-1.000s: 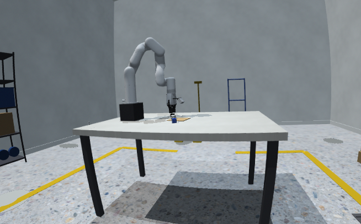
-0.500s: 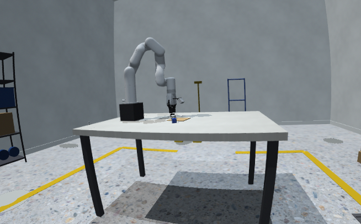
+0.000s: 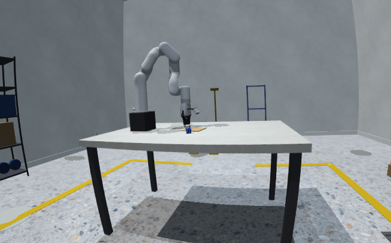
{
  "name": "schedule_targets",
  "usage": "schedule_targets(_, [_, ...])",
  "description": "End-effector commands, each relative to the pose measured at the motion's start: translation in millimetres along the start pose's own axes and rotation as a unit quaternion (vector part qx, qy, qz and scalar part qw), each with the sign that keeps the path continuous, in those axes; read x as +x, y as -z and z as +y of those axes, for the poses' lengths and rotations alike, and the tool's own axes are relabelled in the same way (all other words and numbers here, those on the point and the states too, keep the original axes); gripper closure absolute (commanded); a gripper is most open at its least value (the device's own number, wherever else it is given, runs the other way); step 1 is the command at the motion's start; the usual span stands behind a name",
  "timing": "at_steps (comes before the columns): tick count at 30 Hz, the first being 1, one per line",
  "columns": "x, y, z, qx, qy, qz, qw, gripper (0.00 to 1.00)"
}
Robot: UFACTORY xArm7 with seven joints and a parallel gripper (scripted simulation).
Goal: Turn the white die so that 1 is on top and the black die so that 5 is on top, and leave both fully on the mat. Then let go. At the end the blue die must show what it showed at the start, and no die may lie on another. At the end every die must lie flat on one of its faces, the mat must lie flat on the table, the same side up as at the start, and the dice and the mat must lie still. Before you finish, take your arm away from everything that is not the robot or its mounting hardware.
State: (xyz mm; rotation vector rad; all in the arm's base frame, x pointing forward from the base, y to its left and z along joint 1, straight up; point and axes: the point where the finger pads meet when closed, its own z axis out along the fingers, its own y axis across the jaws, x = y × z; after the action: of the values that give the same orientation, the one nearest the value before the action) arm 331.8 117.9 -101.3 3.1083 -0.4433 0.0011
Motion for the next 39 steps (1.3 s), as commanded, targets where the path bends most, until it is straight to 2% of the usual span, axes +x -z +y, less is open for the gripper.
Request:
schedule_targets(1, [1.2,-10.2,-0.7,0.001,0.000,0.001,1.000,0.53])
schedule_targets(9, [1.2,-17.5,-0.8,0.001,0.000,0.001,1.000,0.53])
schedule_targets(39, [1.2,-17.6,-0.8,0.001,0.000,0.001,1.000,0.53])
